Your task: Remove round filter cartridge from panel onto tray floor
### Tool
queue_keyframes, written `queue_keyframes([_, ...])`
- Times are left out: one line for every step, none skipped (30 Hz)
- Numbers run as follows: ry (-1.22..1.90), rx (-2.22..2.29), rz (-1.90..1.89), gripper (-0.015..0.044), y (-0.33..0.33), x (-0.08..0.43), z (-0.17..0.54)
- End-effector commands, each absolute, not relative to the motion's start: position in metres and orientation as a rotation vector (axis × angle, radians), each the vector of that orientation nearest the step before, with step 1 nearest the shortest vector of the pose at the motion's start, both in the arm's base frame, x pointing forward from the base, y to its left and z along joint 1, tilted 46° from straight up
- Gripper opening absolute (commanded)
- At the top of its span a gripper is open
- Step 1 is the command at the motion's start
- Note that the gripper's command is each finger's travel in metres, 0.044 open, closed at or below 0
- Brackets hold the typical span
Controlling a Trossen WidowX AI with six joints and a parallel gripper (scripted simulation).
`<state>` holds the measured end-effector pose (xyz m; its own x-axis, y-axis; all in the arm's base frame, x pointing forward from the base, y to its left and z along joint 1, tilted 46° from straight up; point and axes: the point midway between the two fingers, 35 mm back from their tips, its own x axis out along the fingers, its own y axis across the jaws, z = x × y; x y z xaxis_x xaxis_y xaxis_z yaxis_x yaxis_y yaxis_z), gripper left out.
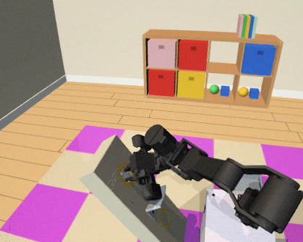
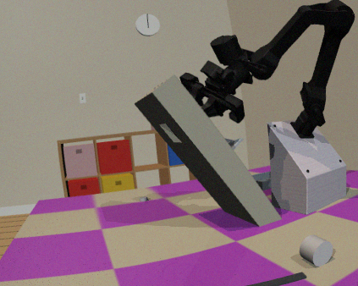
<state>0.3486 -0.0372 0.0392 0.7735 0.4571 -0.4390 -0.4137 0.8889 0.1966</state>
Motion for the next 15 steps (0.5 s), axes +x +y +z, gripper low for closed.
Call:
queue_keyframes([0.505, 0.095, 0.466, 0.0113, -0.0367, 0.3512, 0.0365])
queue_keyframes([0.505, 0.095, 0.466, 0.0113, -0.0366, 0.3513, 0.0364])
queue_keyframes([0.505, 0.095, 0.466, 0.0113, -0.0364, 0.3516, 0.0363])
queue_keyframes([0.505, 0.095, 0.466, 0.0113, -0.0362, 0.352, 0.0361])
queue_keyframes([0.505, 0.095, 0.466, 0.0113, -0.0361, 0.3521, 0.036])
queue_keyframes([0.505, 0.095, 0.466, 0.0113, -0.036, 0.3523, 0.0359])
queue_keyframes([0.505, 0.095, 0.466, 0.0113, -0.0358, 0.3527, 0.0357])
queue_keyframes([0.505, 0.095, 0.466, 0.0113, -0.0357, 0.3528, 0.0356])
queue_keyframes([0.505, 0.095, 0.466, 0.0113, -0.0356, 0.353, 0.0355])
queue_keyframes([0.505, 0.095, 0.466, 0.0113, -0.0356, 0.3531, 0.0355])
queue_keyframes([0.498, 0.093, 0.472, 0.0107, -0.0362, 0.3504, 0.0378])
queue_keyframes([0.498, 0.093, 0.472, 0.01, -0.0362, 0.3504, 0.0378])
queue_keyframes([0.498, 0.093, 0.472, 0.0093, -0.0362, 0.3504, 0.0378])
queue_keyframes([0.498, 0.093, 0.472, 0.0087, -0.0362, 0.3504, 0.0378])
queue_keyframes([0.498, 0.093, 0.472, 0.008, -0.0362, 0.3504, 0.0378])
